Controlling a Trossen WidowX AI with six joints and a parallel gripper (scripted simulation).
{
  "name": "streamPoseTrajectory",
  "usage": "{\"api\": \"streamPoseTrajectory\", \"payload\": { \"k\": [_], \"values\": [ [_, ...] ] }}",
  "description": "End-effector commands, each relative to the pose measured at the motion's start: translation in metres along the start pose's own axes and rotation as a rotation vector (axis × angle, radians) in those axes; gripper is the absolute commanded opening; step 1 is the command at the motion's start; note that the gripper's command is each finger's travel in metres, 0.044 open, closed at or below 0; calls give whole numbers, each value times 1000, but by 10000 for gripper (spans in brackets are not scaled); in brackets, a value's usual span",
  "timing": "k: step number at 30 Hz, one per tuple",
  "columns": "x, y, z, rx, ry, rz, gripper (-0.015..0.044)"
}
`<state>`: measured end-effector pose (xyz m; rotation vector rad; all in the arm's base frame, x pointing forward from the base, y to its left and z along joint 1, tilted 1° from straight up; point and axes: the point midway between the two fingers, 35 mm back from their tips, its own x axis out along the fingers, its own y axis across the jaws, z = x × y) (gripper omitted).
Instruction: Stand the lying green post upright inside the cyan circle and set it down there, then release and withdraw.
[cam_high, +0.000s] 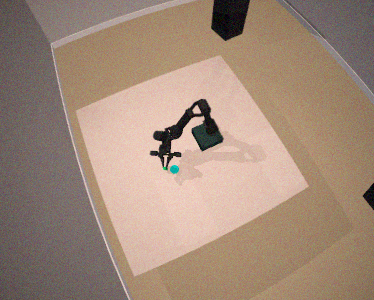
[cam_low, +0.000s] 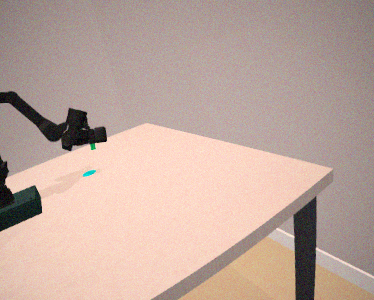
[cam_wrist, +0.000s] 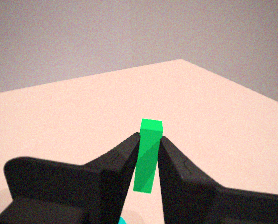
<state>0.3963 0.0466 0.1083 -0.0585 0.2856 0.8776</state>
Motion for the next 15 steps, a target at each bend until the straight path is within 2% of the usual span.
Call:
{"api": "streamPoseTrajectory", "payload": {
  "k": [1, 15],
  "values": [
    [-3, 3, -1, 0, -18, 10, 23],
    [-14, 11, -1, -25, -78, 38, 23]
  ]
}}
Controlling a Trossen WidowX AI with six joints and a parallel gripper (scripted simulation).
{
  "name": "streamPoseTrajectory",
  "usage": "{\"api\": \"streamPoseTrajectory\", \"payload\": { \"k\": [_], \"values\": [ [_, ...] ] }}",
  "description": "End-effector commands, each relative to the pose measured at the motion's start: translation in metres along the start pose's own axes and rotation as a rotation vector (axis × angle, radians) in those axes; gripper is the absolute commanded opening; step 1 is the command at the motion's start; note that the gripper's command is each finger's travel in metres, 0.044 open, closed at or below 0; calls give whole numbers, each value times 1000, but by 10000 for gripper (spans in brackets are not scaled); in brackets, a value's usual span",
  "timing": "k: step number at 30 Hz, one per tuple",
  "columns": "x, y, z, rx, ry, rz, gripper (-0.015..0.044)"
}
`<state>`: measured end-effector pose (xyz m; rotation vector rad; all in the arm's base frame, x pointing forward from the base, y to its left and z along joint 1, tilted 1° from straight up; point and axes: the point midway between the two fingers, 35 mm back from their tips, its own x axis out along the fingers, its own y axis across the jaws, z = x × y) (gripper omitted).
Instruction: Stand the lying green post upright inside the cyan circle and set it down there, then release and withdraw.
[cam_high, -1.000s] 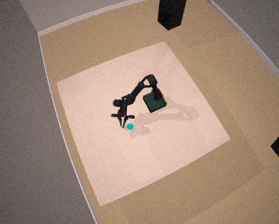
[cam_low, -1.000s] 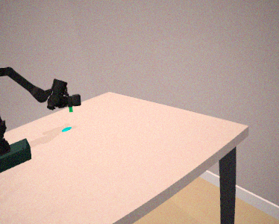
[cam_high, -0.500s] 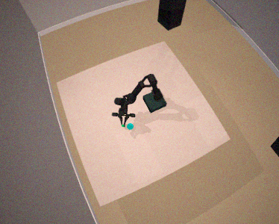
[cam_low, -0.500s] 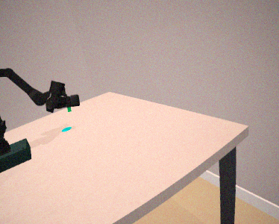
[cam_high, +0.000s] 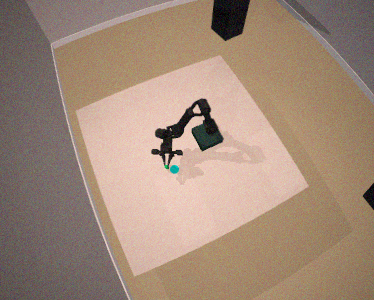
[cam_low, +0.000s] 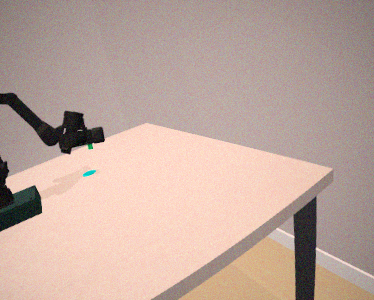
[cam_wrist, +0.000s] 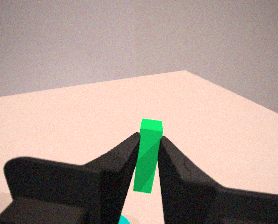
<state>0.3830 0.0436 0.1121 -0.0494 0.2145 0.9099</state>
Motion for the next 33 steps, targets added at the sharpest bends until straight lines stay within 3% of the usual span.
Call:
{"api": "streamPoseTrajectory", "payload": {
  "k": [1, 33],
  "values": [
    [-4, 4, -1, -2, -16, 11, 23],
    [-30, 31, 0, -73, -126, 85, 23]
  ]
}}
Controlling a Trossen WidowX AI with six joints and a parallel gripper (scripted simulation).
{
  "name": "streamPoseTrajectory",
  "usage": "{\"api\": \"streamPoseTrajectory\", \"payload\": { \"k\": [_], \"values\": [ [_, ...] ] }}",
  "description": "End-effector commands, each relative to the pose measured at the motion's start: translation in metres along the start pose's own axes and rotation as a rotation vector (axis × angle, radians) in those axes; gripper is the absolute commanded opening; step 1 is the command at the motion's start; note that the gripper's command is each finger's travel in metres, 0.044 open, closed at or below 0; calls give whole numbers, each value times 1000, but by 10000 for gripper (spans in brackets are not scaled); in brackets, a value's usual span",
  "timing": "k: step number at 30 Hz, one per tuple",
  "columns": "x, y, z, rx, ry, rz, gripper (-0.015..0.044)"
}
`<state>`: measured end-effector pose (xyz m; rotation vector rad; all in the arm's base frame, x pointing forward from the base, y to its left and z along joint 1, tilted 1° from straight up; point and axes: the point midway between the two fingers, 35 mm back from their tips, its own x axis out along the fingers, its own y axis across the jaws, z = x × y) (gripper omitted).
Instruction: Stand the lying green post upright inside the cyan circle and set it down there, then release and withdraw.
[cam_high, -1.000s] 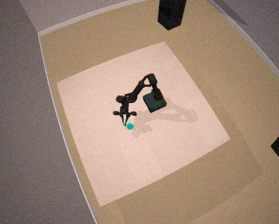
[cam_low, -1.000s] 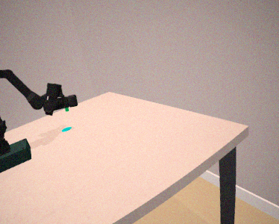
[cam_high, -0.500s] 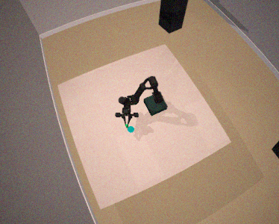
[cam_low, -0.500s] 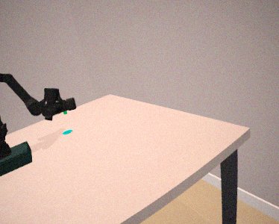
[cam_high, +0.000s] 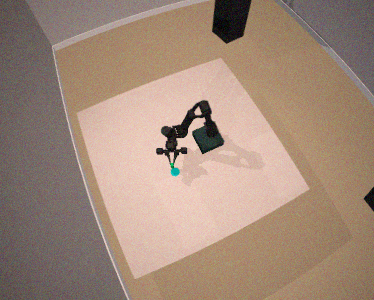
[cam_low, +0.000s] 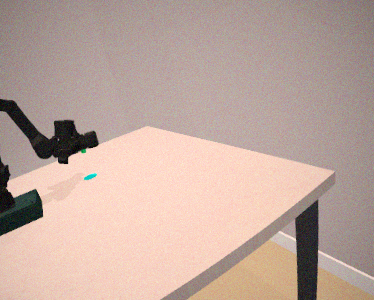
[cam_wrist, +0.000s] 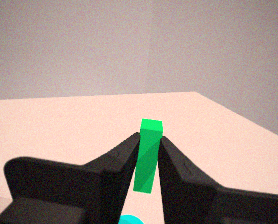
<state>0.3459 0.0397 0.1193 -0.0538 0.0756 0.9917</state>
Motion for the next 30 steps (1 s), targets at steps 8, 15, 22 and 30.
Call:
{"api": "streamPoseTrajectory", "payload": {
  "k": [8, 15, 22, 30],
  "values": [
    [-8, 11, 1, -17, -27, 27, 23],
    [-8, 11, 1, -17, -27, 27, 23],
    [-8, 11, 1, -17, -27, 27, 23],
    [-5, 8, -14, -17, -27, 27, 23]
  ]
}}
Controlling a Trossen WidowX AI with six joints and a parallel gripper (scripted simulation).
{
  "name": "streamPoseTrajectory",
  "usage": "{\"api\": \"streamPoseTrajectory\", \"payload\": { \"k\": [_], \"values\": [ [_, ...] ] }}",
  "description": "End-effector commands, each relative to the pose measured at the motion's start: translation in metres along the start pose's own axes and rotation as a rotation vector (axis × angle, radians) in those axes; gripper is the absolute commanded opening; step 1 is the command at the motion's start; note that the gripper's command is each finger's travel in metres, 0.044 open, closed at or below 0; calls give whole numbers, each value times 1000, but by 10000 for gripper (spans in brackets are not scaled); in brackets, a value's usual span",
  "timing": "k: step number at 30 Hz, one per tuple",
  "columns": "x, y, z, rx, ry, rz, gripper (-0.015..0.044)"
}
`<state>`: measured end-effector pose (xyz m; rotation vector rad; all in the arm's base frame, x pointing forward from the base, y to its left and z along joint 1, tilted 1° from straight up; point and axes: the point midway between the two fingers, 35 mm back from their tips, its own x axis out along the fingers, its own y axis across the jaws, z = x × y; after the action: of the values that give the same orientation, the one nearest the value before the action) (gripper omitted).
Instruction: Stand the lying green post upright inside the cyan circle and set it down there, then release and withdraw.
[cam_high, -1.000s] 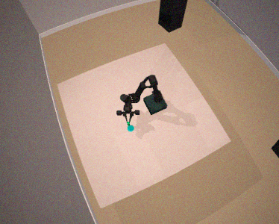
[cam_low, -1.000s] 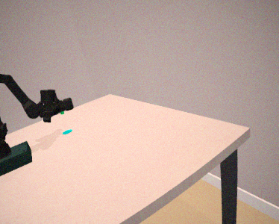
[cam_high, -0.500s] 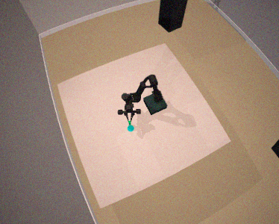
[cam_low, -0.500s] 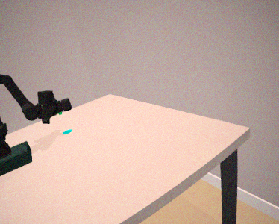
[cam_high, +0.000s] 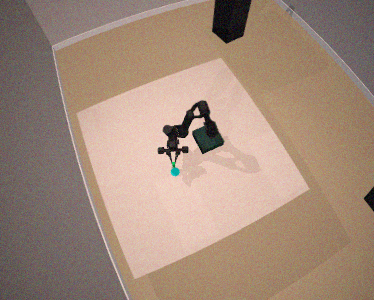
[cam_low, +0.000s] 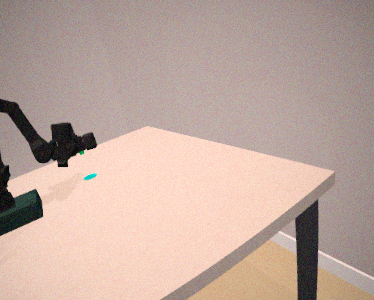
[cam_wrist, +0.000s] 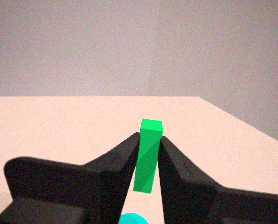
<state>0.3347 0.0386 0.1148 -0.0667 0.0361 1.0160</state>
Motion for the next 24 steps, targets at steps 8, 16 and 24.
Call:
{"api": "streamPoseTrajectory", "payload": {
  "k": [8, 16, 24],
  "values": [
    [3, -2, -31, 13, 1, 4, 23],
    [5, -1, -53, 13, 1, 4, 23],
    [6, 2, -74, 14, 1, 4, 23]
  ]
}}
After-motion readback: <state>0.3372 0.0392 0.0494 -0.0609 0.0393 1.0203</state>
